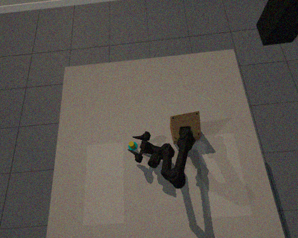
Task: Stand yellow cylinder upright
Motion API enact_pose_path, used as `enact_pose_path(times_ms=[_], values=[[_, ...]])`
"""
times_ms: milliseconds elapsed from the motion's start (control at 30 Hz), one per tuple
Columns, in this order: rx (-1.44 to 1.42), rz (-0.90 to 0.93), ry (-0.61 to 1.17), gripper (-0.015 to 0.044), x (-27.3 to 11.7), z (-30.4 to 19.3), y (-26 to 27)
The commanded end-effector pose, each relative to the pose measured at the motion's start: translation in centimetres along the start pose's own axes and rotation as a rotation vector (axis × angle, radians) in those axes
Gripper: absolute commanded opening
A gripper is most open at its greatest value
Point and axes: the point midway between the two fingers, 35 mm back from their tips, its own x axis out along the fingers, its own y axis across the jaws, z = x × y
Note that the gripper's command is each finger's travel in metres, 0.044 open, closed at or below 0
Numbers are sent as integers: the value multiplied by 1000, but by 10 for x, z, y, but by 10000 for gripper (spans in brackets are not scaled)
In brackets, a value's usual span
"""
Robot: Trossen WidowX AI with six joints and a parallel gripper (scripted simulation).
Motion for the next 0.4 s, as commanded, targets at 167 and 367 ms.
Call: enact_pose_path(times_ms=[167,367], values=[[-2,3,0,400,-3,38,1],[-4,6,-7,400,-7,62,-1]])
